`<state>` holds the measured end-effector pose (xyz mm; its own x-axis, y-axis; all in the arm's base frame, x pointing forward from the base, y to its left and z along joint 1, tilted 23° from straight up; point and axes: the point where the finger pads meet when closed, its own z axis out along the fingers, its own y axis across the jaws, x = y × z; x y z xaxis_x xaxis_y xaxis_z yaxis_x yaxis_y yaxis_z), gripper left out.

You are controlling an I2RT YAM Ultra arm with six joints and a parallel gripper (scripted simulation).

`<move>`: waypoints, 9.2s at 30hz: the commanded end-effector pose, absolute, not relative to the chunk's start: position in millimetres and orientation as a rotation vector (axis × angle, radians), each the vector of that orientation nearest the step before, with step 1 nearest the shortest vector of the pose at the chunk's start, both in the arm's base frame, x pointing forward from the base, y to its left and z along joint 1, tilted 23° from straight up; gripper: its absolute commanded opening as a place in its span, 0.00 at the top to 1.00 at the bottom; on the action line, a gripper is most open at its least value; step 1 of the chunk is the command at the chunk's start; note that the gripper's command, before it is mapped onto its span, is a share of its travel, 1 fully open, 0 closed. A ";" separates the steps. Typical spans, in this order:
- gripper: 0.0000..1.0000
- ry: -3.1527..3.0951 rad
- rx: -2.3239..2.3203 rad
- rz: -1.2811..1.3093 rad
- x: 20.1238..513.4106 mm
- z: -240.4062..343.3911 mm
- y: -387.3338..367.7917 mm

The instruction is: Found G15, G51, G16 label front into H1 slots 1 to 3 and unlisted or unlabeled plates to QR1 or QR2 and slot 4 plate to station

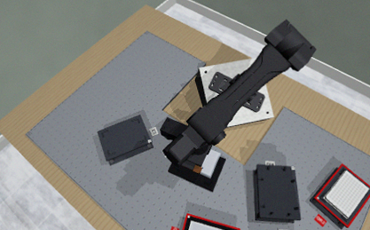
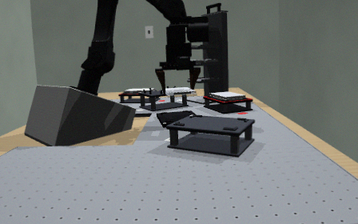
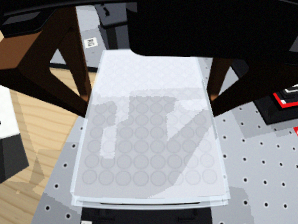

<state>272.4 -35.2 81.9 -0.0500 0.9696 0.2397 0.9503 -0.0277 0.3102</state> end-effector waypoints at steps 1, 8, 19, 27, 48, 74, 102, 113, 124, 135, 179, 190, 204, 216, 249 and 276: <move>0.14 2.148 2.124 0.614 273.4 83.9 -36.5; 0.14 2.148 2.124 0.614 273.4 81.3 -35.5; 0.14 2.148 2.124 0.614 275.2 75.8 -34.0; 0.14 2.148 2.124 0.614 277.1 70.9 -32.7; 0.14 2.148 2.124 0.614 281.0 59.9 -29.9; 0.14 2.148 2.124 0.614 285.7 45.8 -26.1; 0.14 2.148 2.125 0.614 290.8 31.1 -22.3; 0.14 2.148 2.125 0.615 293.1 24.3 -20.5; 0.00 2.148 2.125 0.615 294.4 20.3 -19.4; 0.00 2.148 2.125 0.615 294.4 20.3 -19.4; 0.00 2.321 1.876 0.594 271.5 83.1 -37.0; 0.00 2.455 1.643 0.572 271.5 83.1 -37.0; 0.00 2.599 1.319 0.537 271.5 83.1 -37.0; 0.00 2.705 0.987 0.496 271.5 83.1 -37.1; 0.00 2.804 0.172 0.374 271.5 83.1 -37.1; 0.00 2.730 -0.465 0.260 271.5 83.1 -37.0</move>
